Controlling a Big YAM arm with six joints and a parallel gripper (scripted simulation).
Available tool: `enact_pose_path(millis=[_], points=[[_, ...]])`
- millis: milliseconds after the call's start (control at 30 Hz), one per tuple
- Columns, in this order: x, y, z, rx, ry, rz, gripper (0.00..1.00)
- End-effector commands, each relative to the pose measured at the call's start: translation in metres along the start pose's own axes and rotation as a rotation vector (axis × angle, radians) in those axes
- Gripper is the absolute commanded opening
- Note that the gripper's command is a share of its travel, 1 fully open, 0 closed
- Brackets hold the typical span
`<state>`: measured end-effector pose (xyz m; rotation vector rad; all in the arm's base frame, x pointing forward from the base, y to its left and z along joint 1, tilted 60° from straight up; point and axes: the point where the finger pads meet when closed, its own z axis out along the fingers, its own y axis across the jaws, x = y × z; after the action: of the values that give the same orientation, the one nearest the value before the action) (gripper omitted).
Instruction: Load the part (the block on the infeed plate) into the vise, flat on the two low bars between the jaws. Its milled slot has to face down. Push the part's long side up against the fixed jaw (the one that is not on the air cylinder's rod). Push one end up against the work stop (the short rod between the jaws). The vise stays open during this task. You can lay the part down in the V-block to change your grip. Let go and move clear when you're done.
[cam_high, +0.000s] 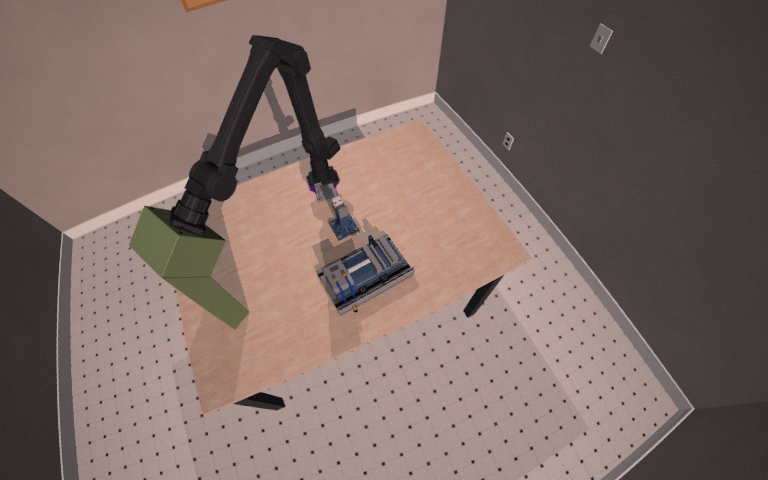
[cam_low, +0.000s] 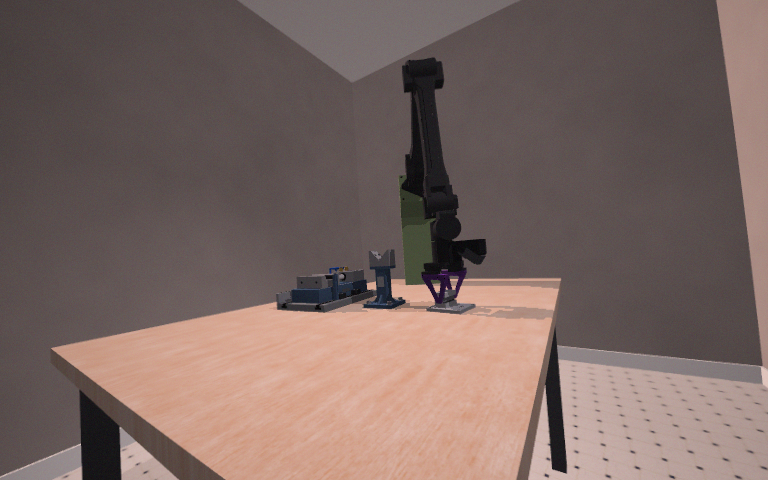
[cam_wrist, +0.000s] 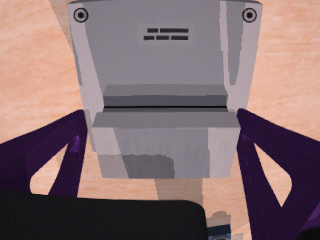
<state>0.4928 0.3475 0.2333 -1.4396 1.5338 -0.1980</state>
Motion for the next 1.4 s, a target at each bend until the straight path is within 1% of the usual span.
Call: enact_pose_path(millis=[0,1267,1300,1367], points=[[0.0033,-0.0105,0.0038,0.019,-0.002,-0.006,0.81],[0.0033,-0.0105,0.0038,0.019,-0.002,-0.006,0.81],[0.0033,-0.0105,0.0038,0.019,-0.002,-0.006,0.0],[0.0042,-0.0096,0.0039,0.016,0.001,-0.005,0.0]])
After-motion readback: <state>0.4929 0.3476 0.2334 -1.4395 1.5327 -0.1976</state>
